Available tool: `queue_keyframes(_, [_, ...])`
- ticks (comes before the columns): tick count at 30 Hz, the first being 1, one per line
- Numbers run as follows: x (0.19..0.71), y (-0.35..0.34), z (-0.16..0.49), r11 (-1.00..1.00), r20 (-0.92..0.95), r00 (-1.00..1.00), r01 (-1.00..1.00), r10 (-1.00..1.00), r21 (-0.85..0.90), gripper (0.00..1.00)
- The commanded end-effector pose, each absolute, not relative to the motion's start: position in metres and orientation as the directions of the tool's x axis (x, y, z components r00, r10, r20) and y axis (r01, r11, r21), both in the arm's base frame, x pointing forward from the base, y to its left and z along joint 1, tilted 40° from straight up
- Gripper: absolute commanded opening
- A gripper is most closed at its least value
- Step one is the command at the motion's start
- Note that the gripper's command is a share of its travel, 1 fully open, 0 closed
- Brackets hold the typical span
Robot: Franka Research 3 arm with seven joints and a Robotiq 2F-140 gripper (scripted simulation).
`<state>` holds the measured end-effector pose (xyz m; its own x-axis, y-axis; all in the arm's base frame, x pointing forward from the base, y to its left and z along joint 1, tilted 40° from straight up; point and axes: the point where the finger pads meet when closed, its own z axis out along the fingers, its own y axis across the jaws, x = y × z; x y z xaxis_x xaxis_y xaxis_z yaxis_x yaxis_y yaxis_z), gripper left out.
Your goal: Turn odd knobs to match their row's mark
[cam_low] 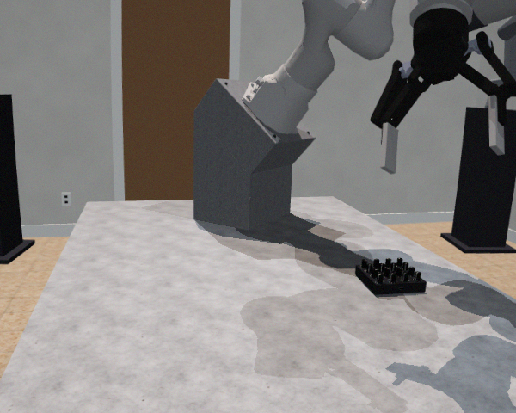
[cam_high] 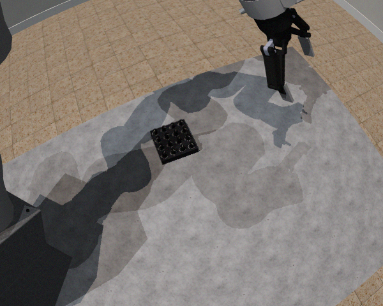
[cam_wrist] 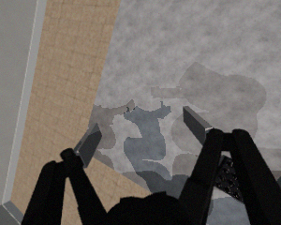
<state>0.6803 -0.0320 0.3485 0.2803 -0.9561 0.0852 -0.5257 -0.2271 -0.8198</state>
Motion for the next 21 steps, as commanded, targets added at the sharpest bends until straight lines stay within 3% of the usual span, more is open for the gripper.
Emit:
queue_keyframes(1, [0.675,-0.023,0.341,-0.360,0.200,0.366,-0.446,-0.909,-0.820,1.00])
queue_keyframes(21, [0.643,0.020,0.292,-0.560,0.328,0.530,-0.365,-0.782,-0.744,1.00])
